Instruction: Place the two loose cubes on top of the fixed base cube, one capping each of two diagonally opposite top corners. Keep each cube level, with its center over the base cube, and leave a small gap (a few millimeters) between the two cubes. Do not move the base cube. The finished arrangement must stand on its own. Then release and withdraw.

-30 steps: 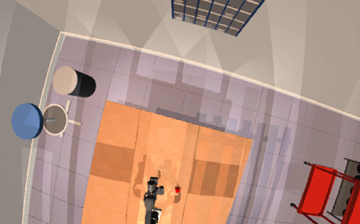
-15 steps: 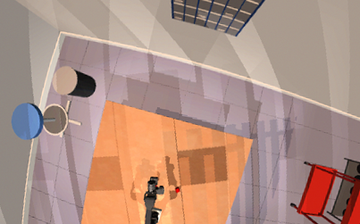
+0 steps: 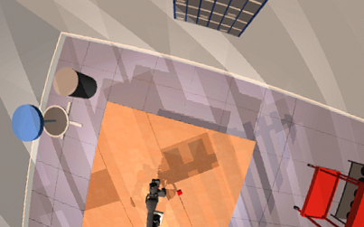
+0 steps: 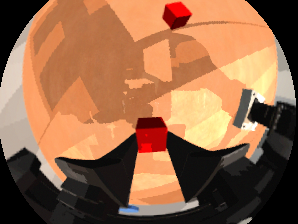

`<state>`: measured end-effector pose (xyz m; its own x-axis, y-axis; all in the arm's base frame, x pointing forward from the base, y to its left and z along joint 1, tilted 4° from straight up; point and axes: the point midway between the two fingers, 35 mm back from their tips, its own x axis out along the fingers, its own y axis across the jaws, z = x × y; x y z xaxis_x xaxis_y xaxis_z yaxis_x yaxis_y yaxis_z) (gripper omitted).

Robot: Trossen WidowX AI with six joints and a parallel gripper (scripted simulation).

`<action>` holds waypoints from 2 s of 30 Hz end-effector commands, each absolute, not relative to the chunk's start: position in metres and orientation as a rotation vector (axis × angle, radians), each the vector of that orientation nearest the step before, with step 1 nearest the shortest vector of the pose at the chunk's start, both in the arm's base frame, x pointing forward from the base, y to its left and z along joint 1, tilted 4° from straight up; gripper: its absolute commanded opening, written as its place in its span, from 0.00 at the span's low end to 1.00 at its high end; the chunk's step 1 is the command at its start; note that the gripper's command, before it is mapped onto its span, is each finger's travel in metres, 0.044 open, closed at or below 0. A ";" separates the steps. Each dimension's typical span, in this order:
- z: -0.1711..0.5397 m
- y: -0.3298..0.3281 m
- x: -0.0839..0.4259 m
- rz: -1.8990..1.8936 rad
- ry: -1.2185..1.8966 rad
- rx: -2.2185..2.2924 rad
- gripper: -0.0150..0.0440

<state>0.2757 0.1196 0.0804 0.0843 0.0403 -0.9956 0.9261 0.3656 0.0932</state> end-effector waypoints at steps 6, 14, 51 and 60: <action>0.079 0.119 0.276 -0.859 1.313 0.985 0.43; 0.079 0.119 0.276 -0.859 1.313 0.985 0.60; 0.110 0.119 0.273 -0.855 1.315 0.987 0.60; 0.119 0.063 0.291 -0.758 1.359 0.865 0.70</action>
